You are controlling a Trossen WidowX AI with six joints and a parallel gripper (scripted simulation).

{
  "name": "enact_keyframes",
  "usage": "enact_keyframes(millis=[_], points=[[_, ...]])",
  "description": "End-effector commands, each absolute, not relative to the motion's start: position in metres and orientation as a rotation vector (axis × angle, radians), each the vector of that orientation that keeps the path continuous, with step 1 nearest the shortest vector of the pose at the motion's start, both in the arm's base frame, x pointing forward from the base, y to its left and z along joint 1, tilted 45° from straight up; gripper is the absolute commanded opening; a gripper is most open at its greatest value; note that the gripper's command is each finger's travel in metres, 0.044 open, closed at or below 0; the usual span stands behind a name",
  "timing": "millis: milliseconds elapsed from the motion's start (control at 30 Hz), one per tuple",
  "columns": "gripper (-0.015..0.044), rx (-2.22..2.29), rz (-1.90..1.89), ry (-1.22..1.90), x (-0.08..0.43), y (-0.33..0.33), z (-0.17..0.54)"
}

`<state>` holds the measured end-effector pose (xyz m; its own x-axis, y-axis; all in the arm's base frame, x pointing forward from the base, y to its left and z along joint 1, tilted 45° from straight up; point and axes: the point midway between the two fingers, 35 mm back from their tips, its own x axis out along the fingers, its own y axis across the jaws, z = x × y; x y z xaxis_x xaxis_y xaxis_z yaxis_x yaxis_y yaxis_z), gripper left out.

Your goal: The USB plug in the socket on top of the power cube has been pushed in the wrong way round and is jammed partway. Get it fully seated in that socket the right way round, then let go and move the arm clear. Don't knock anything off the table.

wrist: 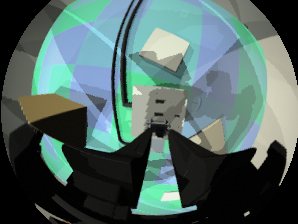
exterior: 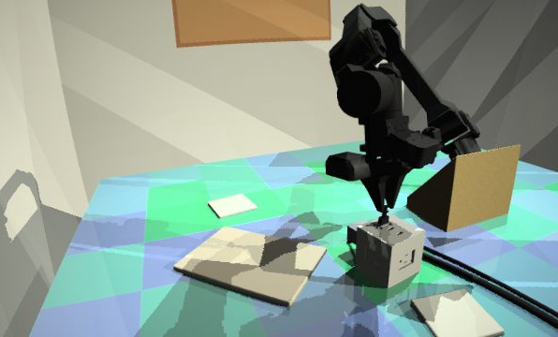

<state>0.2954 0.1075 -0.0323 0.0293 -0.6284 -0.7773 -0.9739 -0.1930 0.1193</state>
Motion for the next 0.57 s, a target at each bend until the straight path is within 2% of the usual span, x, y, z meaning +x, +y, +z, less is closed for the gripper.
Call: enact_keyframes(millis=[0,533], points=[[0.0095,-1.862,1.015,1.622,0.2952,0.1075,-0.0323],[0.0095,-1.862,1.015,1.622,0.2947,0.1160,-0.0238]])
